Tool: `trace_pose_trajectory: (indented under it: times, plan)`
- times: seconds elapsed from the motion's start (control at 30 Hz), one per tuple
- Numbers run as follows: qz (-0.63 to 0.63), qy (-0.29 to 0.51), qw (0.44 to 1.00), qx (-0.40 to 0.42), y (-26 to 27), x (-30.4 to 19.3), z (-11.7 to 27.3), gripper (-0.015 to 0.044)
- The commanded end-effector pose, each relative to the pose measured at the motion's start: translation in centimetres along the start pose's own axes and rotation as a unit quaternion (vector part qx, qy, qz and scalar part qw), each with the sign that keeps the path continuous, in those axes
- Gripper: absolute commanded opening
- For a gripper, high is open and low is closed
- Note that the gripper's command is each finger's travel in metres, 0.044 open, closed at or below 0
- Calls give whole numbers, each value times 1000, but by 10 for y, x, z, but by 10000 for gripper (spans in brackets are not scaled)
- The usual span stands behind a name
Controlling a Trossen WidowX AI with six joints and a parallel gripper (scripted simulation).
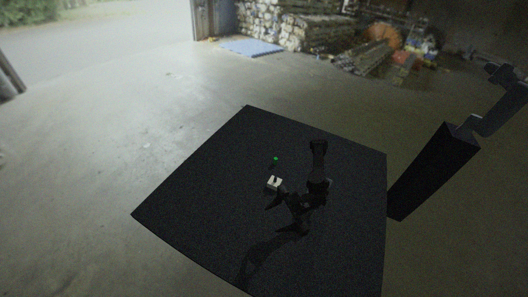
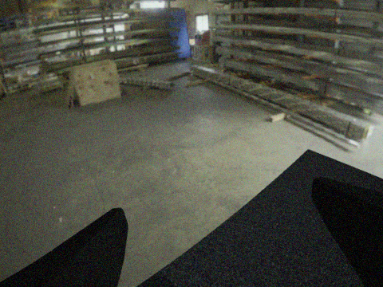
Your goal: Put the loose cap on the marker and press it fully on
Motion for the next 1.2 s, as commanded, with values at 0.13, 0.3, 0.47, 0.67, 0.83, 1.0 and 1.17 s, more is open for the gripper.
trace_pose_trajectory:
  times: [0.13, 0.3, 0.47, 0.67, 0.83, 1.0, 1.17]
  plan:
    - [64, 8, 998, -15, 11, -5, -7, 269]
    - [168, 27, 985, -23, 28, -17, -23, 237]
    - [296, 42, 954, -19, 42, -34, -46, 237]
    - [413, 101, 905, -16, 46, -67, -78, 237]
    - [494, 167, 853, -9, 35, -99, -105, 237]
    - [557, 246, 793, 12, 14, -134, -132, 237]
    - [601, 364, 710, 42, -36, -180, -156, 237]
Point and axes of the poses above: the point midway between the two fingers, 35 mm back from their tips, its own z axis back along the fingers, its own y axis across the jaws, x = y × z, the point moved 8 cm from there along z, back along the fingers, and after that the axes turned 13 degrees about z, right-handed, at the moved point
